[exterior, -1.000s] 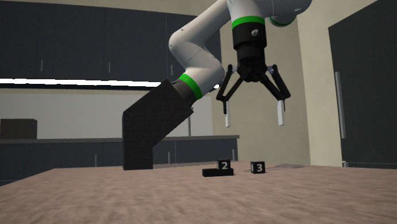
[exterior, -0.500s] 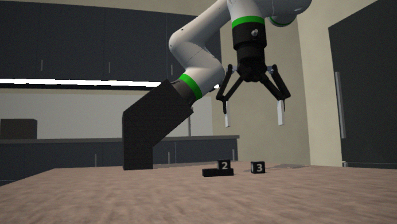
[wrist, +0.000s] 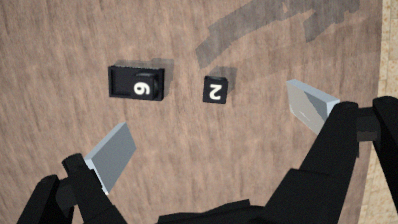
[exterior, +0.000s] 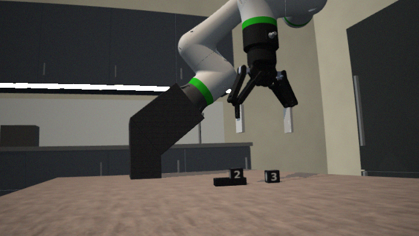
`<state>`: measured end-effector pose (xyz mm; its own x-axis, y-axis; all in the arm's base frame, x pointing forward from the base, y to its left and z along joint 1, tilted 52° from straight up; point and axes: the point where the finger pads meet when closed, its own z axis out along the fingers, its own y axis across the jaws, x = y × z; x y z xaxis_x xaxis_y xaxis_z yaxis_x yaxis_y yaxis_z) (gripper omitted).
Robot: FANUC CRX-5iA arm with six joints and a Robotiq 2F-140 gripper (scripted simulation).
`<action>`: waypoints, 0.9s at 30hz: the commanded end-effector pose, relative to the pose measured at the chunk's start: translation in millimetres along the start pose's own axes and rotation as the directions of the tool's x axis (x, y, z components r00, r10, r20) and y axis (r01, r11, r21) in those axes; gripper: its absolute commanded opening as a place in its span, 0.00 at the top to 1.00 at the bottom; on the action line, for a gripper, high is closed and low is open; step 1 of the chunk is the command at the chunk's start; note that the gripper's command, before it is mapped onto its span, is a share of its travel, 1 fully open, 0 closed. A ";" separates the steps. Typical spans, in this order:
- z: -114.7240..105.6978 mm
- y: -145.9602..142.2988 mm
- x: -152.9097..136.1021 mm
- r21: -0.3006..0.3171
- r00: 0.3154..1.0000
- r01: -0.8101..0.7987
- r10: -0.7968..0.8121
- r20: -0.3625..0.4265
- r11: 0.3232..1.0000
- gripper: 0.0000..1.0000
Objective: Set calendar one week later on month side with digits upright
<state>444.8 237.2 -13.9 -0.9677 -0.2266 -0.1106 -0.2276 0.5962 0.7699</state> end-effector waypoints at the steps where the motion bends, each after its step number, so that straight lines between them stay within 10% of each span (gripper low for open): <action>1: -0.3 -5.0 1.2 -0.006 0.985 0.173 -0.173 0.007 0.985 0.00; 11: -0.2 -12.0 3.3 -0.004 0.910 0.415 -0.415 0.008 0.910 0.00; 27: -0.1 -26.8 8.1 0.002 0.566 0.825 -0.825 0.010 0.566 0.00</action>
<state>443.1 221.4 -33.2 -0.4582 -0.6013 -0.6546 -0.8823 0.2185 0.4168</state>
